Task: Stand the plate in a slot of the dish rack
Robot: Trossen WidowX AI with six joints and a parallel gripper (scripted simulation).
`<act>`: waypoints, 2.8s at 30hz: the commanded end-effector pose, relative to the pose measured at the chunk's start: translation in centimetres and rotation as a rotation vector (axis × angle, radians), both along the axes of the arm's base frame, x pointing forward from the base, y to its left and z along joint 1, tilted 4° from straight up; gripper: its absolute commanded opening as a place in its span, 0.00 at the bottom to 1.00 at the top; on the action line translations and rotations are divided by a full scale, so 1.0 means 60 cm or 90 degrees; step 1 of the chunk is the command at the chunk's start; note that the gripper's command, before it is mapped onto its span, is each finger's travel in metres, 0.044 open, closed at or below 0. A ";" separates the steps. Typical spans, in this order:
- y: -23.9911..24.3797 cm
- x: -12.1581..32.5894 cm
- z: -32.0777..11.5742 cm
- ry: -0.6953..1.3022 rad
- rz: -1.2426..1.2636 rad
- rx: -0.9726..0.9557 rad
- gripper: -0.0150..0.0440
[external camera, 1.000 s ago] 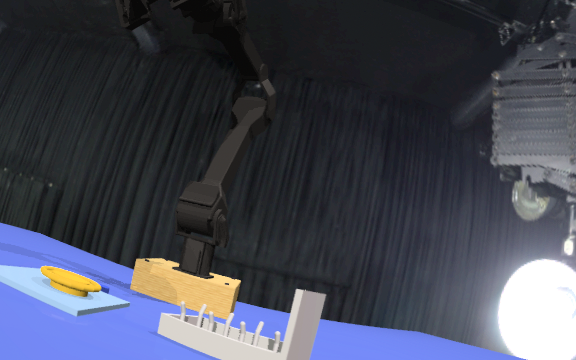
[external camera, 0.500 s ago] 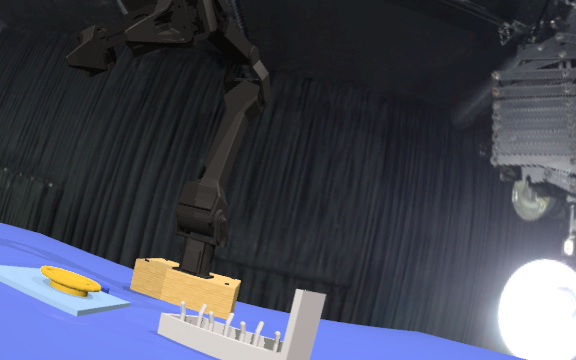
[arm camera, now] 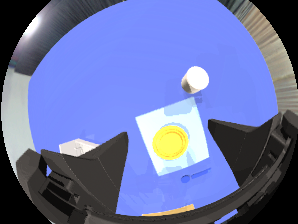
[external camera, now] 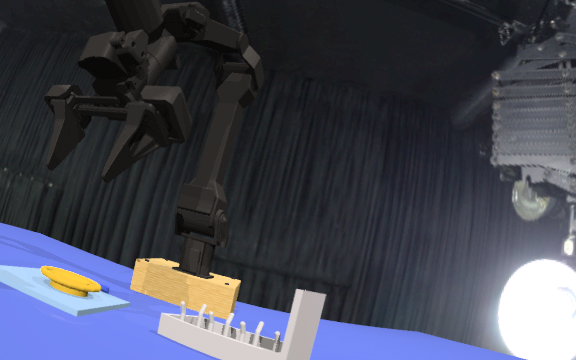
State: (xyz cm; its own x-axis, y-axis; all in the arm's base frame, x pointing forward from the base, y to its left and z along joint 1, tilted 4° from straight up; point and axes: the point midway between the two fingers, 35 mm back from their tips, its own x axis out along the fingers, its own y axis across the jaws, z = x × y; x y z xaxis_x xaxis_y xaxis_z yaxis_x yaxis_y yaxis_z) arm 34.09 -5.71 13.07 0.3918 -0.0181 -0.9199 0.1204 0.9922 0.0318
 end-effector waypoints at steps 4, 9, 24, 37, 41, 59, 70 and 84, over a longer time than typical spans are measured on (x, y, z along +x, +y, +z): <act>0.003 -0.044 -0.081 0.151 0.088 -0.022 0.93; 0.000 -0.057 -0.101 0.196 0.118 -0.024 0.93; -0.002 -0.053 -0.124 0.196 0.118 -0.024 0.93; -0.003 -0.049 -0.159 0.196 0.118 -0.024 0.93; -0.004 -0.048 -0.170 0.196 0.118 -0.024 0.93; -0.006 -0.046 -0.200 0.197 0.118 -0.024 0.93; -0.006 -0.046 -0.200 0.197 0.118 -0.024 0.84; -0.009 -0.035 -0.137 0.196 0.118 -0.024 0.35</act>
